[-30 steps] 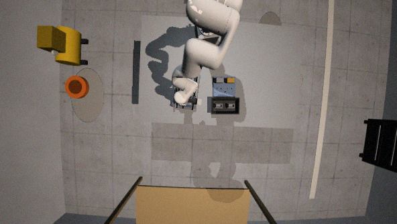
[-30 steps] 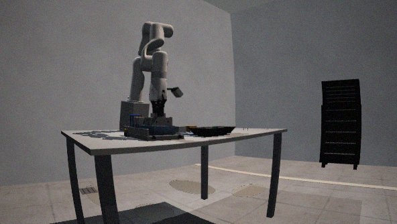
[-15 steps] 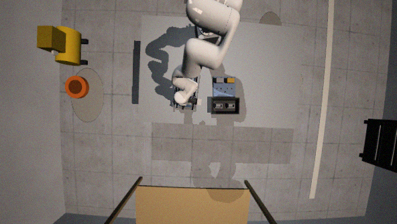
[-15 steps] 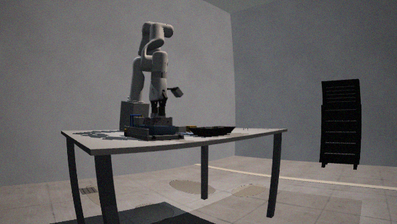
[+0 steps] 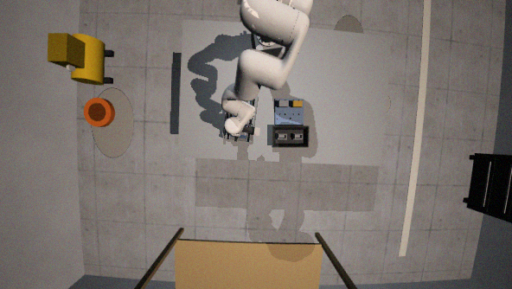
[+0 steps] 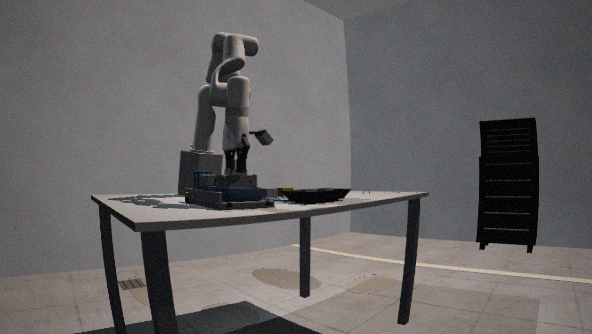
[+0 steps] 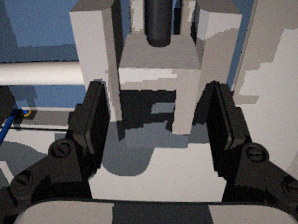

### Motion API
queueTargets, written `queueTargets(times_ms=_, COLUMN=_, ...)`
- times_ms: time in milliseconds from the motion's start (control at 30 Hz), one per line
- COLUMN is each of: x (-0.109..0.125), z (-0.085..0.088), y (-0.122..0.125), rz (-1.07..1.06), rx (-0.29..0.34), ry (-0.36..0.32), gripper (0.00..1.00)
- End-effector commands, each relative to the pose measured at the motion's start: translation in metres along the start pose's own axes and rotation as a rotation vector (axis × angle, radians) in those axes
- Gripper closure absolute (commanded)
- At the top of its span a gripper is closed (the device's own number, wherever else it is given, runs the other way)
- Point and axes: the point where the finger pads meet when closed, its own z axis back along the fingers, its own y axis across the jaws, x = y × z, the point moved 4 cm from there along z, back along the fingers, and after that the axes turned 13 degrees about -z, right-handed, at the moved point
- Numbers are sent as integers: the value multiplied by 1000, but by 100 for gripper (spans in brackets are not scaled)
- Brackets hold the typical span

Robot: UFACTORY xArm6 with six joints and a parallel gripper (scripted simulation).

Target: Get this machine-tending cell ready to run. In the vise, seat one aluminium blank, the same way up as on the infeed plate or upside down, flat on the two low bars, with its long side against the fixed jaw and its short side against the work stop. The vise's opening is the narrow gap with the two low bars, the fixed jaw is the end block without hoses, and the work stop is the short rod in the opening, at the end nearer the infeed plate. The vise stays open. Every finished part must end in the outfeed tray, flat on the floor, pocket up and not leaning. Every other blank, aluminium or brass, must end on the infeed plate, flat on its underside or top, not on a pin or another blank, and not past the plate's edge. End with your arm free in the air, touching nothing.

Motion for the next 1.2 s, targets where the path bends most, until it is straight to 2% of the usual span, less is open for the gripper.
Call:
queueTargets(times_ms=0, x=0, z=1, y=2, rz=0, rx=4, ry=0, gripper=31)
queueTargets(times_ms=700, x=0, z=4, y=2, rz=0, rx=4, ry=0, gripper=31)
queueTargets(times_ms=967, x=0, z=12, y=2, rz=0, rx=4, ry=0, gripper=31)
queueTargets(times_ms=1167, x=0, z=28, y=1, rz=0, rx=4, ry=0, gripper=31)
